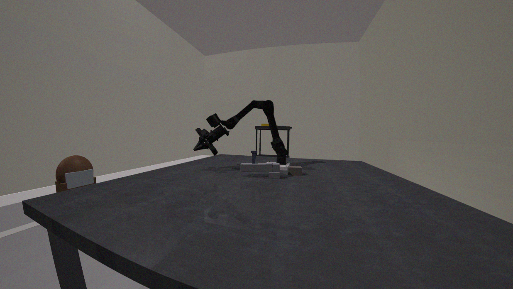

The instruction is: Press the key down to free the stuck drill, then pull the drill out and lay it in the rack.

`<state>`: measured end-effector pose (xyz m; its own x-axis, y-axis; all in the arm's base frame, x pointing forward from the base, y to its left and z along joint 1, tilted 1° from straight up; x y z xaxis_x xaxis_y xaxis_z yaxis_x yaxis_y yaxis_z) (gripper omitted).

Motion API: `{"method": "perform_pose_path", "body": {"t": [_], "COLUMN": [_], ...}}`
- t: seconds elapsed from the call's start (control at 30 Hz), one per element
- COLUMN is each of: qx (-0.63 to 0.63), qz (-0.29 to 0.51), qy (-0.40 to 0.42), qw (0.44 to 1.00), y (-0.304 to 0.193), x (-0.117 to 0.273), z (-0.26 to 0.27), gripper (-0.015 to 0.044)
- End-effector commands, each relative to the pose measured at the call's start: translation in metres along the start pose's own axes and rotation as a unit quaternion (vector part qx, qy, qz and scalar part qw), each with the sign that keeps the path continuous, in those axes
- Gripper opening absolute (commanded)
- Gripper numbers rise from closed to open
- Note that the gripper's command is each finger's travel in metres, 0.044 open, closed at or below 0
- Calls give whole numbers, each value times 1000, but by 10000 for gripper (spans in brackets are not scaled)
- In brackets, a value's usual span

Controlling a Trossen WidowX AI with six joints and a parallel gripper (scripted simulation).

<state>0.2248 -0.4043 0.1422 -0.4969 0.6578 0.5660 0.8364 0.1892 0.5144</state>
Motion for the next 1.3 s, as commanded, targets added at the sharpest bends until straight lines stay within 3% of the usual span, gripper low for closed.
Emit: {"method": "perform_pose_path", "body": {"t": [0.0,0.37,0.67,1.27], "qx": [-18,5,70,71], "qz": [23,133,250,252], "qy": [103,300,383,384], "qw": [994,945,887,886], "y": [46,115,128,120], "x": [15,103,204,199], "z": [49,155,204,213], "gripper": [0,0,0,0]}}
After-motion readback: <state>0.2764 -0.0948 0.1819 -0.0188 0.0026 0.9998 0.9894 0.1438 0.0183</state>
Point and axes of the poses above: the point midway between the two fingers, 35 mm back from their tips, its own x axis back along the fingers, its own z axis across the jaws, y = z × x, the point moved 4 cm from there along x, back along the fingers, and after that the axes turned 2 degrees about -x, right-handed, at the moved point
